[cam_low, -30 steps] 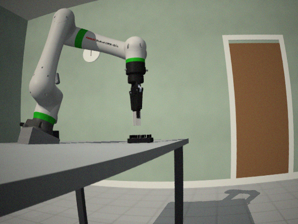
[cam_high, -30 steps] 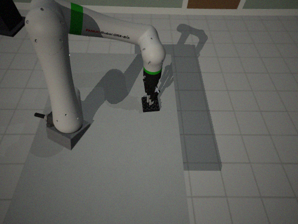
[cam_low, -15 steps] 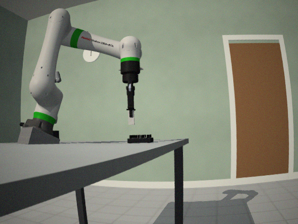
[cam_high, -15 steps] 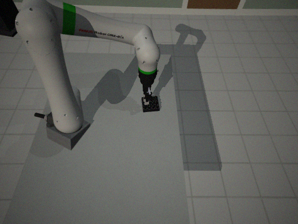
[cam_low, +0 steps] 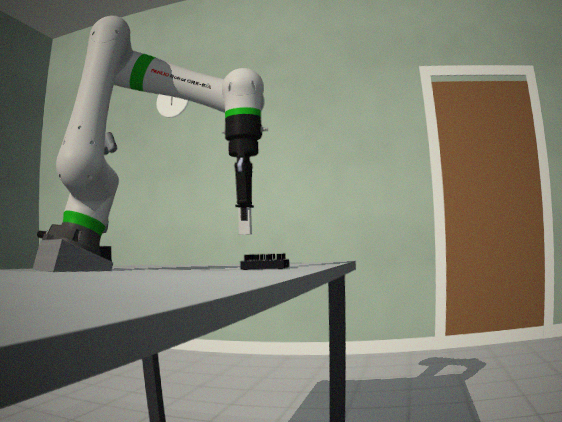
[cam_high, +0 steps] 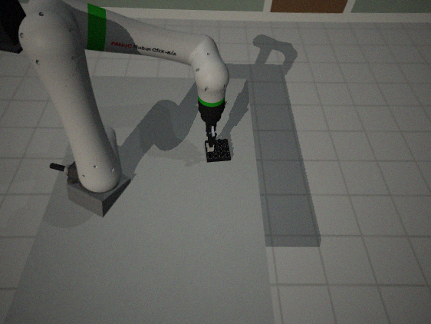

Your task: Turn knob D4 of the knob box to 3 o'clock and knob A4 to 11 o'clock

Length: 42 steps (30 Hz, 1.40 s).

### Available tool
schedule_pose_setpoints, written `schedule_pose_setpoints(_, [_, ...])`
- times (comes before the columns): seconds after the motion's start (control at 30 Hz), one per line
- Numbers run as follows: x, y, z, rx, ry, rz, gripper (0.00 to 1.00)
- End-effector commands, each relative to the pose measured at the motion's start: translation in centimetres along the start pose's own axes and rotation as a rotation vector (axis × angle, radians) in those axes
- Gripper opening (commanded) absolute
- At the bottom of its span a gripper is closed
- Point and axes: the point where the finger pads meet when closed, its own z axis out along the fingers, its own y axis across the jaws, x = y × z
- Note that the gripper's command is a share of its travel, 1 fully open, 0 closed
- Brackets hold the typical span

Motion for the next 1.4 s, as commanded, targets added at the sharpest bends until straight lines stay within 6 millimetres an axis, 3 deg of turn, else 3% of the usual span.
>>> schedule_pose_setpoints(0.0, [-0.02,0.00,-0.02,0.000,0.000,0.000,0.12])
schedule_pose_setpoints(1.37, [-0.01,0.01,0.81,0.000,0.000,0.000,0.12])
